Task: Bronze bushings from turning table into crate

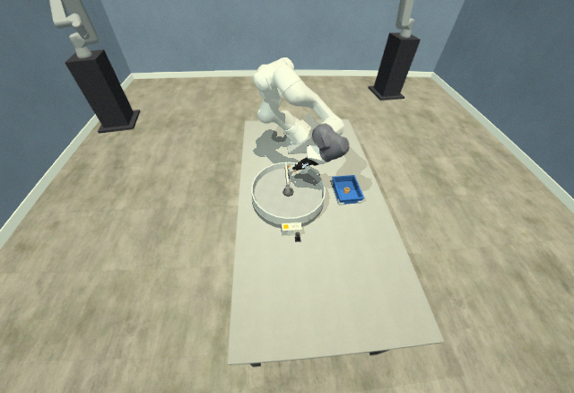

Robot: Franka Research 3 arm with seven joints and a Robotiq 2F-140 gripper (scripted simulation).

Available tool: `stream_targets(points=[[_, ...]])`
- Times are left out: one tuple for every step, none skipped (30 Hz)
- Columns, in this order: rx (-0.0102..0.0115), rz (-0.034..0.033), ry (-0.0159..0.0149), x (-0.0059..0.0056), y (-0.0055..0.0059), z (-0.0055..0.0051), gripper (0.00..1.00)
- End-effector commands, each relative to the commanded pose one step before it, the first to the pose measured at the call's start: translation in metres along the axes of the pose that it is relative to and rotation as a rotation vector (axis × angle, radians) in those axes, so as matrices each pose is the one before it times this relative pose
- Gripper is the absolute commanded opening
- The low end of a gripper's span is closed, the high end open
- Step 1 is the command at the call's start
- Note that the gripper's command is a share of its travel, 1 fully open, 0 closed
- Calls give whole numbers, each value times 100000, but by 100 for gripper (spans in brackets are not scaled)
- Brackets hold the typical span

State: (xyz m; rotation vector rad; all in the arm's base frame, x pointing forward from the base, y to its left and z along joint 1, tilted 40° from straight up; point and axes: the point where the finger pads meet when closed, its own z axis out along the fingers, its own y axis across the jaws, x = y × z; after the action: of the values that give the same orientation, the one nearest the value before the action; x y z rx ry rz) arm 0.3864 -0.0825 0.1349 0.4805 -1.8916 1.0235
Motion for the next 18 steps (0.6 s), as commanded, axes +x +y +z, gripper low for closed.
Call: stream_targets(points=[[9731,-13165,-3529,-32,866,251,6],[2179,-2589,-47,100,501,80,6],[0,0,0,0,0,0,6],[0,0,0,0,0,0,6],[2911,-3434,-47,113,657,102,6],[2842,-3406,-72,92,676,63,6],[2784,-3323,-66,67,661,46,6],[2124,-2510,-36,34,494,29,6],[2077,-2458,-36,21,484,18,6],[2145,-2560,-48,9,510,1,6],[2180,-2616,-57,-5,526,-16,6],[2220,-2631,-40,-16,521,-17,6],[2126,-2497,-24,-27,487,-20,6],[1941,-2296,-31,-38,449,-32,6],[1738,-2106,-58,-49,421,-54,6],[1540,-1847,-39,-48,364,-48,6],[1336,-1586,-24,-45,308,-41,6],[1128,-1329,-14,-41,255,-35,6]])
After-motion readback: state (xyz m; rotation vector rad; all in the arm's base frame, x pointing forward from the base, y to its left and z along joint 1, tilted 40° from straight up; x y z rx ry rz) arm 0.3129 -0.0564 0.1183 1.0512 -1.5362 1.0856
